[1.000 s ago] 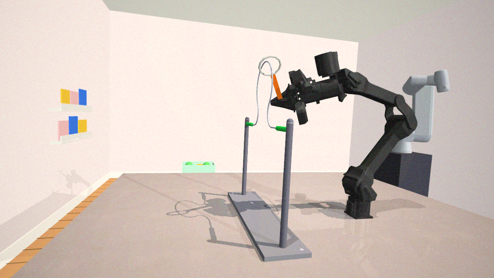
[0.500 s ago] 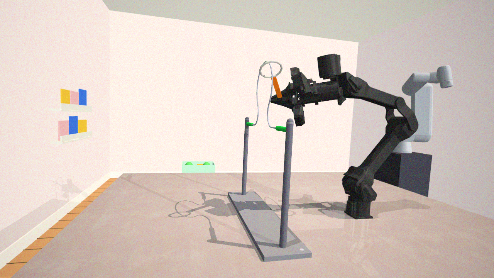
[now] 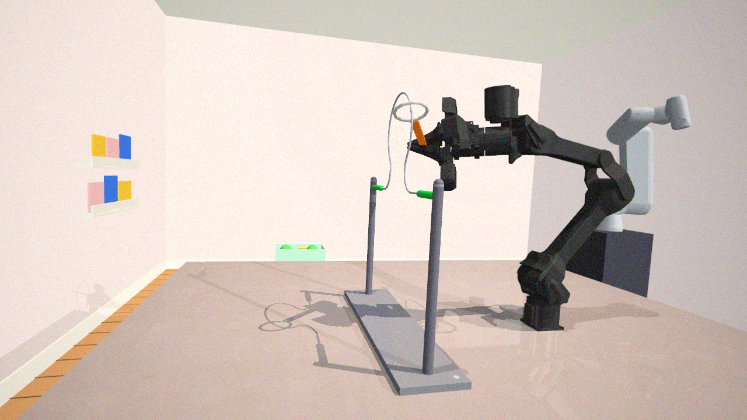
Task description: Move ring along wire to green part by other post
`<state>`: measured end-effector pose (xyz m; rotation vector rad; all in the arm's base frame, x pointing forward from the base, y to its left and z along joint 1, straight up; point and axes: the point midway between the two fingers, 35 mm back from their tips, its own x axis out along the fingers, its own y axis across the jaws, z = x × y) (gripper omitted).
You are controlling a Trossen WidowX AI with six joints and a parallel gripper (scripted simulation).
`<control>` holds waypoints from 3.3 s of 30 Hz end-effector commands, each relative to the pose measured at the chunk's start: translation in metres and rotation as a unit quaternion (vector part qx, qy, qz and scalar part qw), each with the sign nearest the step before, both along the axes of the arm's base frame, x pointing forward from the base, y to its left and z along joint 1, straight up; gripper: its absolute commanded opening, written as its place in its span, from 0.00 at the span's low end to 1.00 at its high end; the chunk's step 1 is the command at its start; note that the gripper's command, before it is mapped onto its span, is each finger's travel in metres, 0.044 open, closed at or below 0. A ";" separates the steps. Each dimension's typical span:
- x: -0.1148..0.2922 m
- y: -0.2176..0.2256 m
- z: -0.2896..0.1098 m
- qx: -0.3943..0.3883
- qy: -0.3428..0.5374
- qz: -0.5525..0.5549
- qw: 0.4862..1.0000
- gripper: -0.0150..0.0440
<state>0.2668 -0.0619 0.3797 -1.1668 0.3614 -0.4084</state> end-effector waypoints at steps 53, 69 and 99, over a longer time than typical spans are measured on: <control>-0.002 -0.002 0.032 -0.369 -0.005 -0.009 0.930 0.00; -0.002 -0.002 0.034 -0.440 -0.006 -0.011 0.898 0.00; -0.001 -0.028 -0.026 -0.291 -0.004 -0.011 0.957 0.00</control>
